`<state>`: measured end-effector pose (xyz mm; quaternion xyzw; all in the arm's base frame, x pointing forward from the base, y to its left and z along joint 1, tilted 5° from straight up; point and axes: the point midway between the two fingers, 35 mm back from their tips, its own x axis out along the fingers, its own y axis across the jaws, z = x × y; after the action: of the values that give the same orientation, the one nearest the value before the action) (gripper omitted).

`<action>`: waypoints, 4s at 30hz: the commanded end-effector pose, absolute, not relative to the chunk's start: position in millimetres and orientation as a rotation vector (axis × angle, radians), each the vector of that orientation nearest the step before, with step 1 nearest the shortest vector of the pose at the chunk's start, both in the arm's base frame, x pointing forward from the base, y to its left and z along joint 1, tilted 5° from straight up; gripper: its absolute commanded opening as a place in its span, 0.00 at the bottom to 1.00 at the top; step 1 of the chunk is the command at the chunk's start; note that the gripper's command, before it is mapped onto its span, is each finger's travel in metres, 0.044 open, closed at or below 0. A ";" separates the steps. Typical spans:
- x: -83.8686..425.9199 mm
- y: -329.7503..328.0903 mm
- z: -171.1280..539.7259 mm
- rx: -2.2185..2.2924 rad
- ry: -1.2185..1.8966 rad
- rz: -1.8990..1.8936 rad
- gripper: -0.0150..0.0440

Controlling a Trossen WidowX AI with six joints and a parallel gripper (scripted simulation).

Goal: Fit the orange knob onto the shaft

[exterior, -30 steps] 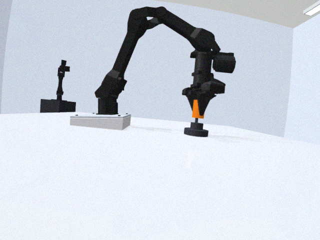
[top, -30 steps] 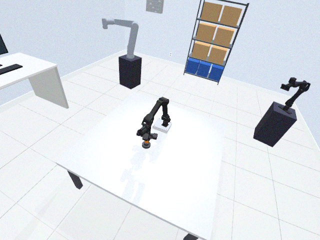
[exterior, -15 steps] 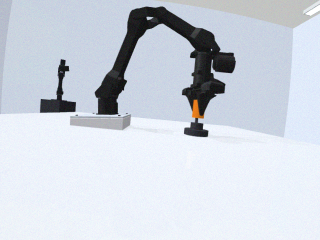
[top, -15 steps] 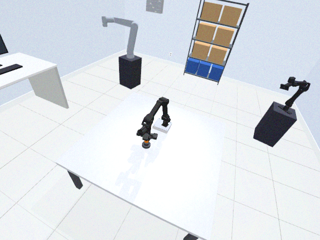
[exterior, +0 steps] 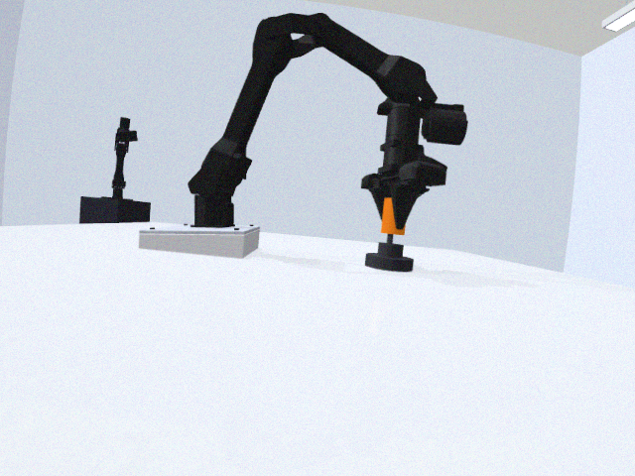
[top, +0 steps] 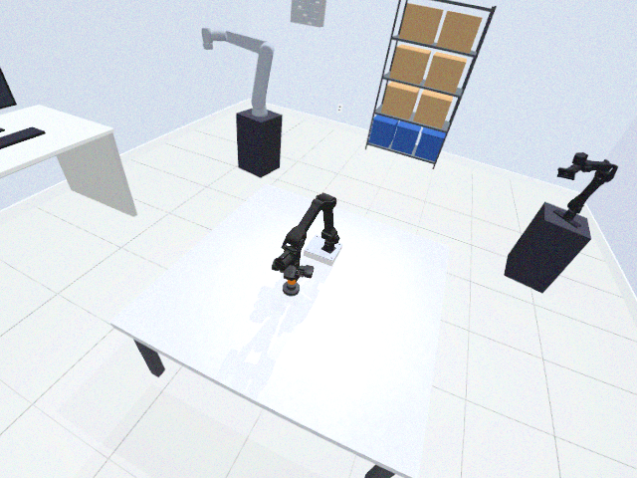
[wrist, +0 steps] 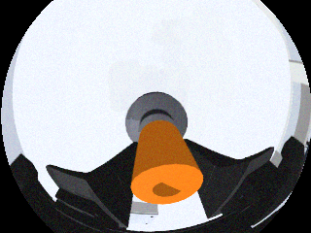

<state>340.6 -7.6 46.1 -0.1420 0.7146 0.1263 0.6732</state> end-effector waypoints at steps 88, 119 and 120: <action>339.5 -5.3 52.7 -0.386 1.597 0.351 0.25; 340.4 -6.0 52.1 -0.415 1.592 0.381 0.25; 340.6 -5.9 52.2 -0.426 1.590 0.394 0.25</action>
<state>339.5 -6.4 49.1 -0.1796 0.7070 0.1660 0.6636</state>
